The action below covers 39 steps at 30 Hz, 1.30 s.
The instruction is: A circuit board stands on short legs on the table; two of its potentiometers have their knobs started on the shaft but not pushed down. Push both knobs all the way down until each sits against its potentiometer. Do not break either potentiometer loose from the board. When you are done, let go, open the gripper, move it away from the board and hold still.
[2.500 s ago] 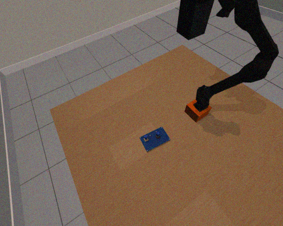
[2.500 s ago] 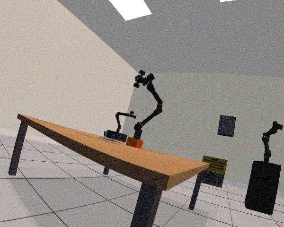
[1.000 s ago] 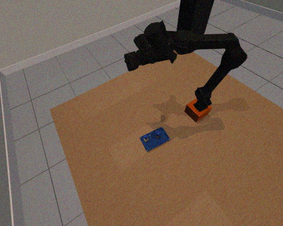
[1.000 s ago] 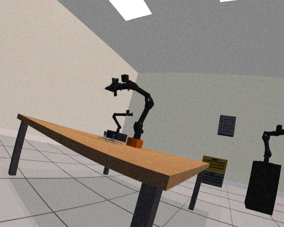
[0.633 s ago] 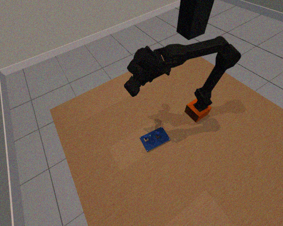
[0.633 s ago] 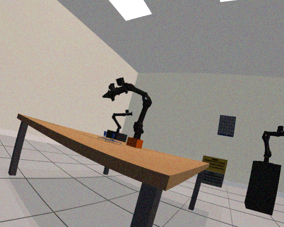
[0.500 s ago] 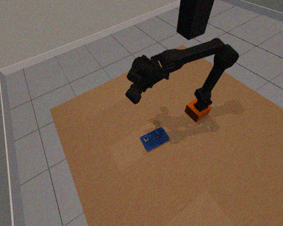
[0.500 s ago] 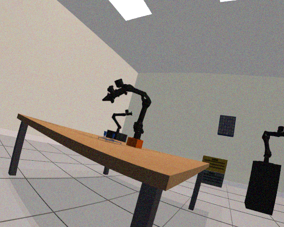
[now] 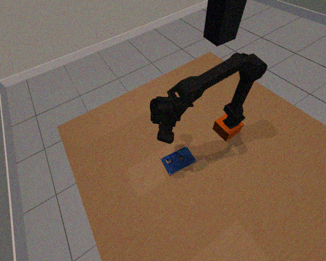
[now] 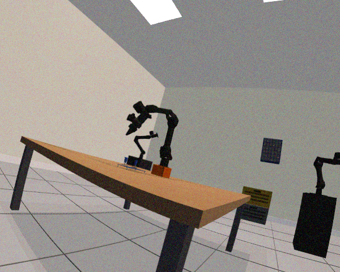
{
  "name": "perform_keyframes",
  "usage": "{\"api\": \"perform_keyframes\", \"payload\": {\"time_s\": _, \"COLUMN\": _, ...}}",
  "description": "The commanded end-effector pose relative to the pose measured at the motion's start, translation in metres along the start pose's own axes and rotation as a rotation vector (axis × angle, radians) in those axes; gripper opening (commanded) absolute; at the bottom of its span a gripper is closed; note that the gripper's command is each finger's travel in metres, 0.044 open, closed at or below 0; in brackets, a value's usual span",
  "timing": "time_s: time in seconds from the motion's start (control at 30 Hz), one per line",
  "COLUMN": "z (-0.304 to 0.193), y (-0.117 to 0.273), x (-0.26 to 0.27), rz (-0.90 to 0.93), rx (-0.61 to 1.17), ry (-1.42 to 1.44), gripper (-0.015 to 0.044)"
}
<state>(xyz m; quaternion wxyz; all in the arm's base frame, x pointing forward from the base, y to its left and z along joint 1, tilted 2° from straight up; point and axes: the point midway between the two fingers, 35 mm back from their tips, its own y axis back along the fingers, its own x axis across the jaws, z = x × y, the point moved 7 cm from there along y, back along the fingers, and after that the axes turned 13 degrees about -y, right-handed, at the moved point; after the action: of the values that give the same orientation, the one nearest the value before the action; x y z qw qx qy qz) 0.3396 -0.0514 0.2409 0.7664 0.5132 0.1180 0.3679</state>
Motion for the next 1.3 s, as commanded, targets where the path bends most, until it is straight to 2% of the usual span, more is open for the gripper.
{"api": "perform_keyframes", "payload": {"time_s": 0.0, "z": -0.021, "y": -0.015, "x": 0.006, "rz": -0.016, "rx": 0.108, "ry": 0.083, "gripper": 0.0}}
{"api": "perform_keyframes", "payload": {"time_s": 0.47, "z": -0.094, "y": -0.05, "x": 0.017, "rz": -0.067, "rx": 0.466, "ry": 0.335, "gripper": 0.0}}
{"api": "perform_keyframes", "payload": {"time_s": 1.27, "z": -0.11, "y": -0.081, "x": 0.012, "rz": -0.068, "rx": 0.47, "ry": 0.338, "gripper": 0.0}}
